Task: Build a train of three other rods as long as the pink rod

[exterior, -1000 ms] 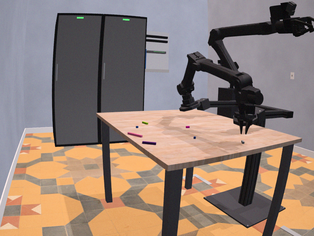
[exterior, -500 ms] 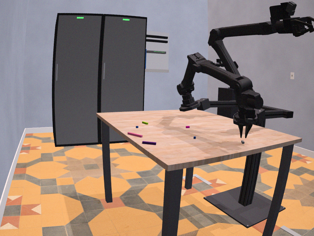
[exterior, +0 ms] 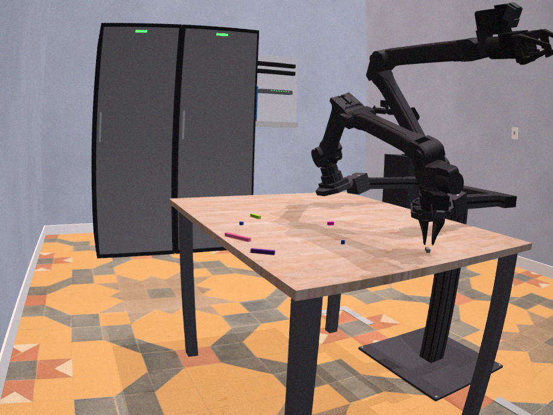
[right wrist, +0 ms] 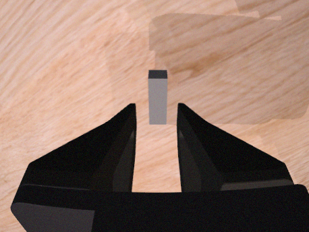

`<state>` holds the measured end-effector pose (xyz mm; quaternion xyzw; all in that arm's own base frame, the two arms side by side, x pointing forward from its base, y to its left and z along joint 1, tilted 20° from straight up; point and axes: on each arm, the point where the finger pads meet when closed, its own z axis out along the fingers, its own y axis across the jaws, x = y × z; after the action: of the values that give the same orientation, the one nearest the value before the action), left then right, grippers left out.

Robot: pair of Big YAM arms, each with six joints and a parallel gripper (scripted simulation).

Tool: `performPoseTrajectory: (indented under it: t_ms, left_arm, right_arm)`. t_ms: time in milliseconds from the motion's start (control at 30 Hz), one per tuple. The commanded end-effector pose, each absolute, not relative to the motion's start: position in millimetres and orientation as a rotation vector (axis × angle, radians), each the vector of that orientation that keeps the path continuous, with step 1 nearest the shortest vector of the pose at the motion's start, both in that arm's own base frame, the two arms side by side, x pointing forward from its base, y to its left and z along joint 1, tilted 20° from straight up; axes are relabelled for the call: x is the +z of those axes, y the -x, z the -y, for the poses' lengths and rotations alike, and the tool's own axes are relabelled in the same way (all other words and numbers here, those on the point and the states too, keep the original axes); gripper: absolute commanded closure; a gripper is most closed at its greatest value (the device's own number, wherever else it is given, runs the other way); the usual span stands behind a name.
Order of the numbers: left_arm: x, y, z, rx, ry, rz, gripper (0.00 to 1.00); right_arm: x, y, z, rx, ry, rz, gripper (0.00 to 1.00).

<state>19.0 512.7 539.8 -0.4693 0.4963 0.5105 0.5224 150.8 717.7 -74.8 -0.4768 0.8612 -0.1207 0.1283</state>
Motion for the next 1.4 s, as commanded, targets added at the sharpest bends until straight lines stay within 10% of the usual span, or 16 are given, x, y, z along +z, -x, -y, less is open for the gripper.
performPoseTrajectory:
  t_ms: [0, 1367]
  left_arm:
    - [550.3, -11.7, -505.7, 1.237, 1.121, -1.146, 0.00]
    - [550.3, -11.7, -505.7, 1.237, 1.121, -1.146, 0.00]
  right_arm:
    - [-73.8, -156.6, -723.8, -0.329, 1.389, -2.490, 0.77]
    - [-50.6, -154.4, -726.0, -0.298, 1.381, -2.481, 0.77]
